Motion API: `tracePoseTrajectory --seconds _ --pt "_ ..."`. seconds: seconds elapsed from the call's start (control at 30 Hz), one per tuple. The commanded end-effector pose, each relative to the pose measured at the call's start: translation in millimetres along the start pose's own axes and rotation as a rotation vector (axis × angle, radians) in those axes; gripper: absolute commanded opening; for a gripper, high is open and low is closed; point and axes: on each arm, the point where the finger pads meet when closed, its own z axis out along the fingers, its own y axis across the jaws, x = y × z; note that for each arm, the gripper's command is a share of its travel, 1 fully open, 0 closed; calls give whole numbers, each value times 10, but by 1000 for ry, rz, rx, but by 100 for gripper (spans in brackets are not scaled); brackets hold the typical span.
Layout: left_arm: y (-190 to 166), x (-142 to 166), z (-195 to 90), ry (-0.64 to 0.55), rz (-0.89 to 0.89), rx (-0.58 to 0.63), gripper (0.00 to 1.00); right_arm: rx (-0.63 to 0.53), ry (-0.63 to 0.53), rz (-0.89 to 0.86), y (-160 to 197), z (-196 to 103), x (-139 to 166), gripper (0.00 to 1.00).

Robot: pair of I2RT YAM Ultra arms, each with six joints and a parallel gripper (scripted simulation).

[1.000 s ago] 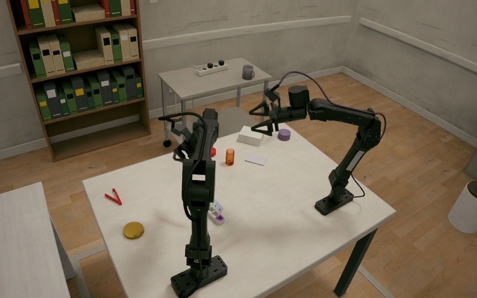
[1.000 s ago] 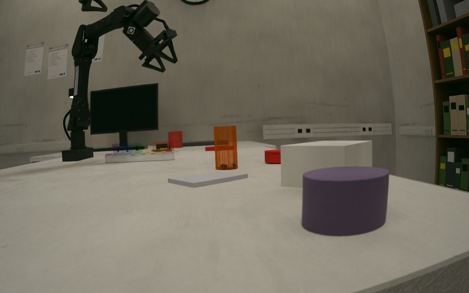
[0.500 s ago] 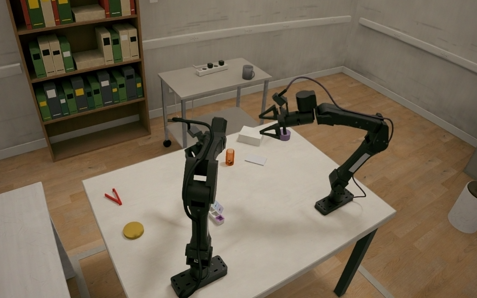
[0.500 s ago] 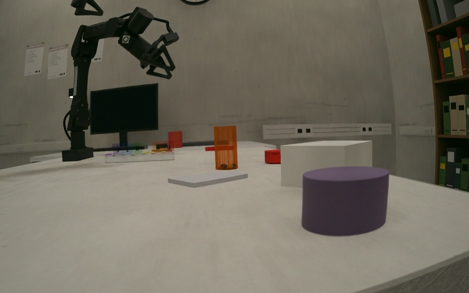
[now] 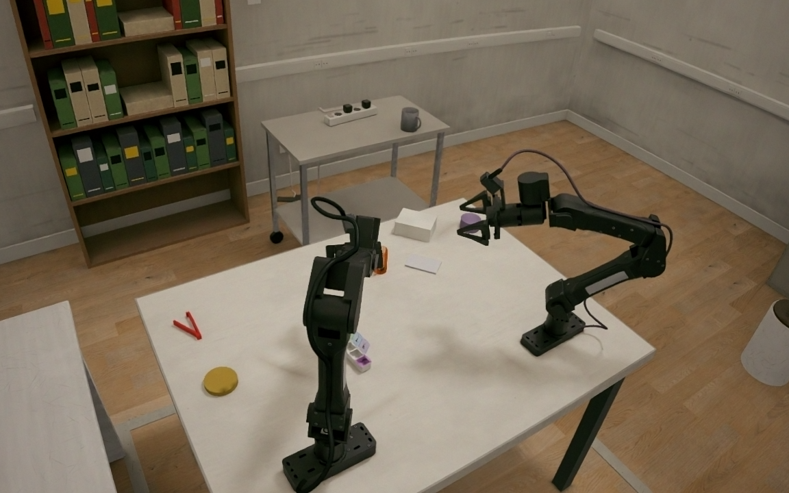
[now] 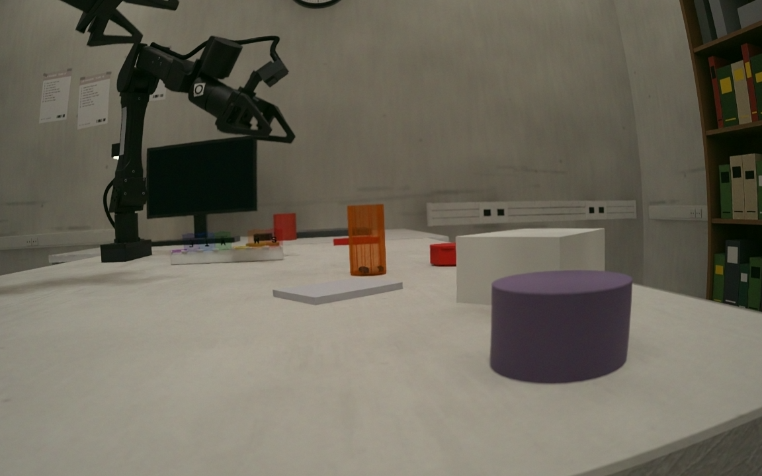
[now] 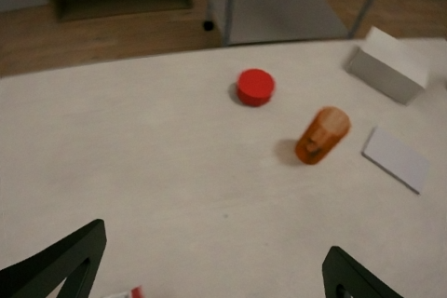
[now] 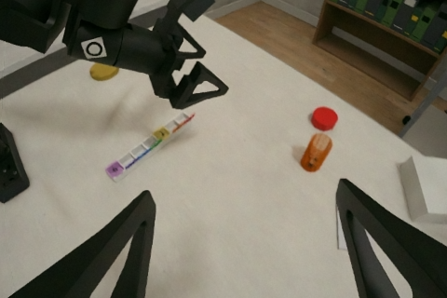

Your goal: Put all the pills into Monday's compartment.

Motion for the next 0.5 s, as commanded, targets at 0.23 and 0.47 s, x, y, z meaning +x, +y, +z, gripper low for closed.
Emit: tracePoseTrajectory --seconds 0.23,0.47 --pt "-640 -31 480 -146 285 305 100 61 -16 15 -135 -217 471 100" --pt "-704 113 679 -114 317 327 100 80 -11 20 -165 -249 632 100"
